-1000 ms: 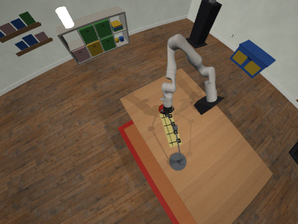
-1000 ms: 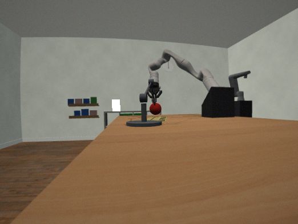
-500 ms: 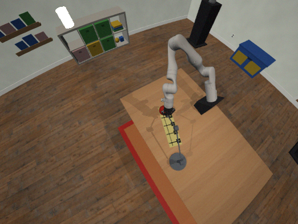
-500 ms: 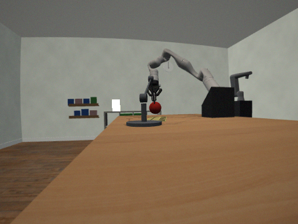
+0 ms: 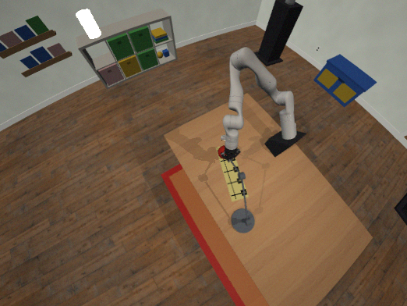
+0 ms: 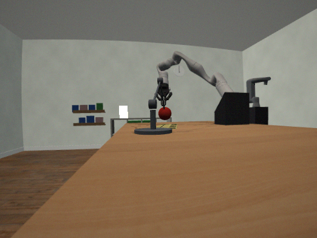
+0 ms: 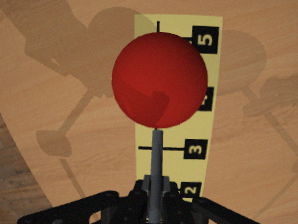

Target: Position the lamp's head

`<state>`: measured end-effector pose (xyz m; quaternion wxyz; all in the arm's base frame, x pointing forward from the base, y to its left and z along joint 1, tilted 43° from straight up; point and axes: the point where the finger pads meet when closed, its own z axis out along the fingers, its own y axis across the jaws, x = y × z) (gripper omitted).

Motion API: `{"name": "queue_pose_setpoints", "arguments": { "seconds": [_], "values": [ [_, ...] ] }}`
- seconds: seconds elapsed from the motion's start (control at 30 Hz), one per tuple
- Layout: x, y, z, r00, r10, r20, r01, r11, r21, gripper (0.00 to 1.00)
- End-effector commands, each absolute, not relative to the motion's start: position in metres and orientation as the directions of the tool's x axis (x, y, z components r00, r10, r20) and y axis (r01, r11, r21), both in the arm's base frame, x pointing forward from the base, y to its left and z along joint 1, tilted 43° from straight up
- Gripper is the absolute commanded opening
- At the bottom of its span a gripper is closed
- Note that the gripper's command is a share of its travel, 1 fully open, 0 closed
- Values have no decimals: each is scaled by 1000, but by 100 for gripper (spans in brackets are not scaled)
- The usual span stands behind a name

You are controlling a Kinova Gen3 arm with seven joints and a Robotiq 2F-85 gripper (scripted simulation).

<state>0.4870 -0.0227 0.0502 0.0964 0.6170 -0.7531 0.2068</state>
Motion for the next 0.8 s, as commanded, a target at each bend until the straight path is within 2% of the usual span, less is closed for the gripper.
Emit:
{"name": "queue_pose_setpoints", "arguments": {
  "seconds": [0.0, 0.77],
  "values": [
    [492, -4, 48, -205, -900, 384, -971, 137, -196, 0],
    [495, 13, 45, -192, -909, 371, -972, 124, -199, 0]
  ]
}}
